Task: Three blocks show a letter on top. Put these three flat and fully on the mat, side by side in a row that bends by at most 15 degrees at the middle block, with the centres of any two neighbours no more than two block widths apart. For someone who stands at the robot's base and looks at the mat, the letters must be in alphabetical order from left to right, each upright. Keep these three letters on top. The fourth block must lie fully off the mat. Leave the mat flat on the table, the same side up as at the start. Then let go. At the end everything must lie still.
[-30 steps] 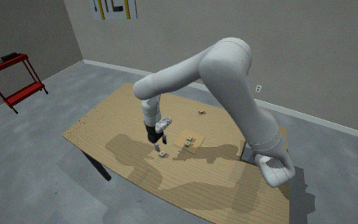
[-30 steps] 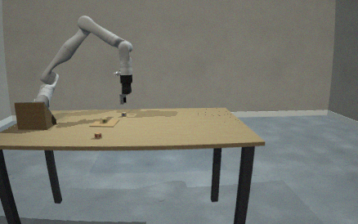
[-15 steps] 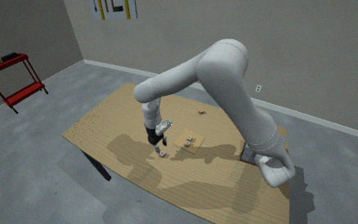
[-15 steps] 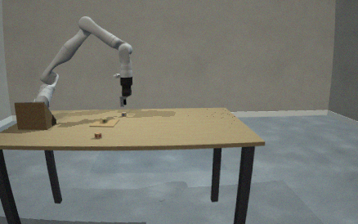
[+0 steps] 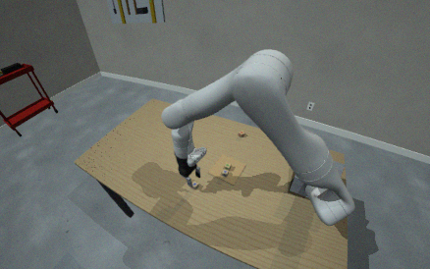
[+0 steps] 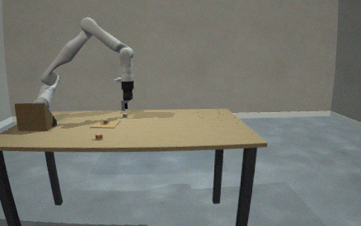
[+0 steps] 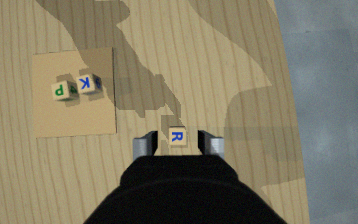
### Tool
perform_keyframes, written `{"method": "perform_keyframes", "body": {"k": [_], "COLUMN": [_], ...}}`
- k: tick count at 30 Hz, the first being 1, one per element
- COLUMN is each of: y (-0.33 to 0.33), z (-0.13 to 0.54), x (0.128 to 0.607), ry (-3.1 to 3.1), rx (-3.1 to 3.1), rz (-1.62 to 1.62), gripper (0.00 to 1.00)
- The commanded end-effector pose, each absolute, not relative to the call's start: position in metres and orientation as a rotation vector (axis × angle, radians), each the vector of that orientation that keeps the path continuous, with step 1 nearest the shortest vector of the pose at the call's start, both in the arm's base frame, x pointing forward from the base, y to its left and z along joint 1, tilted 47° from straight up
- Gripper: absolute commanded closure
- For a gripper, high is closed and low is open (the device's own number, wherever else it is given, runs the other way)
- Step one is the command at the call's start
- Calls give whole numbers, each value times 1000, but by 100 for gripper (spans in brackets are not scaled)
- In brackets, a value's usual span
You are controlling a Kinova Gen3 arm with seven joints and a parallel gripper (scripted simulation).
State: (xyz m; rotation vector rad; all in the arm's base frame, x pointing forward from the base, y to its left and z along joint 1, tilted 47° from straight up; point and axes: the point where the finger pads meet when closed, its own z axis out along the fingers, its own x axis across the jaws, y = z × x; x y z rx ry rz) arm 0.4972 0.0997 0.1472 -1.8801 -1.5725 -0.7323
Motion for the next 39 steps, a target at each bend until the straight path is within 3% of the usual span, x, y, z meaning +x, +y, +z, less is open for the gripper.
{"method": "perform_keyframes", "body": {"k": [1, 39], "y": [104, 110], "z": [142, 135], "x": [497, 499], "ry": [-1556, -1553], "rx": [-1889, -1894], "rz": [-726, -729], "gripper": [0, 0]}}
